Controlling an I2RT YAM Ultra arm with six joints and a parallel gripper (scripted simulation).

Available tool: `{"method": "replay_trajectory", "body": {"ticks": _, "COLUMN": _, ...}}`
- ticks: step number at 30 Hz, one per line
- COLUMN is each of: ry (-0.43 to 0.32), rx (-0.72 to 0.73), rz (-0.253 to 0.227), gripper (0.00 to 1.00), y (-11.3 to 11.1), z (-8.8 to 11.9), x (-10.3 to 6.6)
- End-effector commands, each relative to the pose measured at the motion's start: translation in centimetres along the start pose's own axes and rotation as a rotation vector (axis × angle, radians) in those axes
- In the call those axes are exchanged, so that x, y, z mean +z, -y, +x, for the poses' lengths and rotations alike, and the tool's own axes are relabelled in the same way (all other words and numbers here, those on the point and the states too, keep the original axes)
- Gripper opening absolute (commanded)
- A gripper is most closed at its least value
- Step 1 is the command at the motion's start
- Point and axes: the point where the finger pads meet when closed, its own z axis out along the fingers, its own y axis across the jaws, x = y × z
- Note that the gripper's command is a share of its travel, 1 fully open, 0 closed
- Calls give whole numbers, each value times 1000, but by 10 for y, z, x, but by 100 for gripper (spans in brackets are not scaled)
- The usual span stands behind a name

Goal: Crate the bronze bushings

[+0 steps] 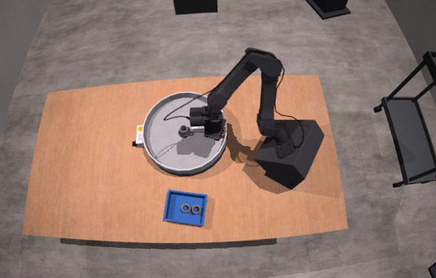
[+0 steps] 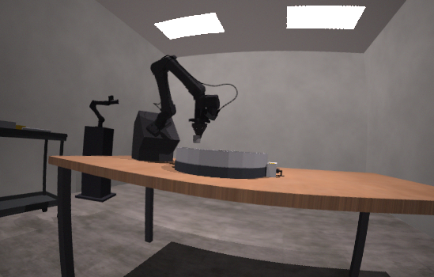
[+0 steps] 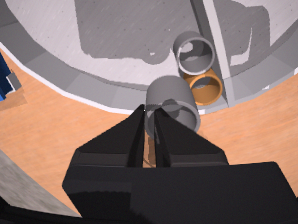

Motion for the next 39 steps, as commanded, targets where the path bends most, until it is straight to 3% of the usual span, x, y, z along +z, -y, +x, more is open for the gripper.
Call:
{"method": "replay_trajectory", "body": {"ticks": 1, "ry": 3, "rx": 13, "rz": 18, "gripper": 0, "y": 4, "z": -4, "x": -12}}
{"method": "replay_trajectory", "body": {"ticks": 39, "ry": -3, "rx": 4, "rz": 20, "gripper": 0, "y": 4, "z": -3, "x": -10}}
